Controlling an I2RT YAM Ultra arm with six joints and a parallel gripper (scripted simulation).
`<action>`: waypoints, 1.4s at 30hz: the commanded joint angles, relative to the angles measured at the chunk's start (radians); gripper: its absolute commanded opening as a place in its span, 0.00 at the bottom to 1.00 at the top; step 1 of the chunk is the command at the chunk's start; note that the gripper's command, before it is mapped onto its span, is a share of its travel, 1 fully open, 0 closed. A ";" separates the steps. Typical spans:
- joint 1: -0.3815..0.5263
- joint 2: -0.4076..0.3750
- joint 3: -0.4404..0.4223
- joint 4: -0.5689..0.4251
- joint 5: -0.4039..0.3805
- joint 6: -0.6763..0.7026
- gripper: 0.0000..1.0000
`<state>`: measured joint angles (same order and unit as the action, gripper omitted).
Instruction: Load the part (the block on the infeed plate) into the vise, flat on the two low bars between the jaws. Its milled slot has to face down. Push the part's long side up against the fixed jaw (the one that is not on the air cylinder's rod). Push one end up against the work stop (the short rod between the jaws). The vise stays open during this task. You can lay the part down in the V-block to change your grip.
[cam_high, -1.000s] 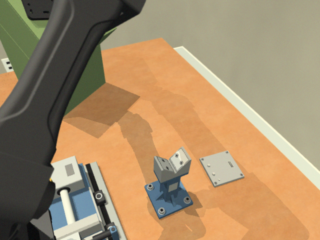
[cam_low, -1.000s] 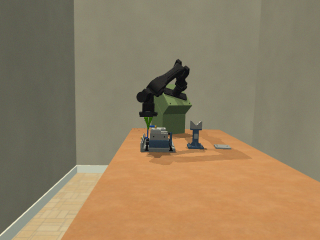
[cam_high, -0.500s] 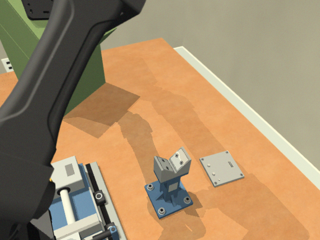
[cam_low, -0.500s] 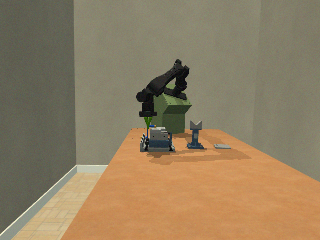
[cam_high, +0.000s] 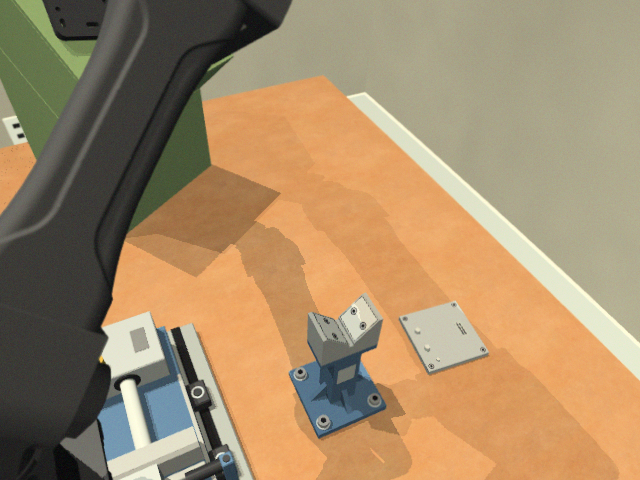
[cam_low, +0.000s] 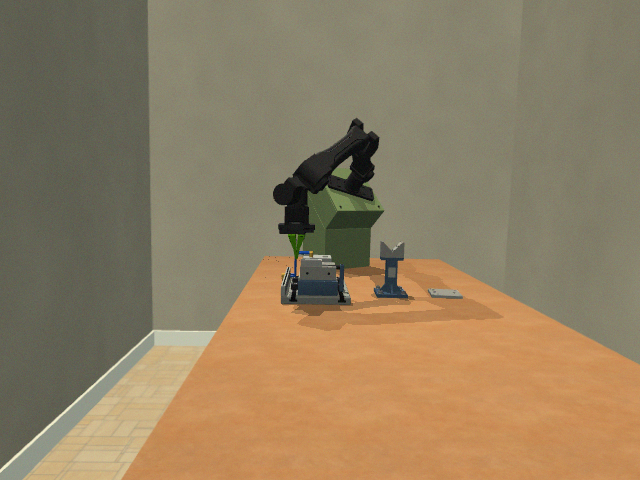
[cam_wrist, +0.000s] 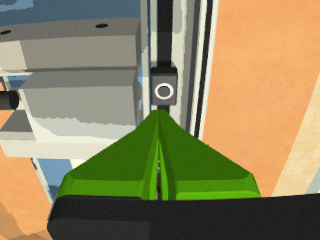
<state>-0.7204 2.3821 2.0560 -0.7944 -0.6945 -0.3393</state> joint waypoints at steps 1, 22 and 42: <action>-0.022 0.002 0.012 0.011 -0.002 -0.005 0.00; -0.007 0.013 0.018 0.027 0.005 0.011 0.00; -0.006 0.020 0.025 0.033 0.007 0.017 0.00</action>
<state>-0.7128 2.3966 2.0560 -0.7727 -0.6918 -0.3298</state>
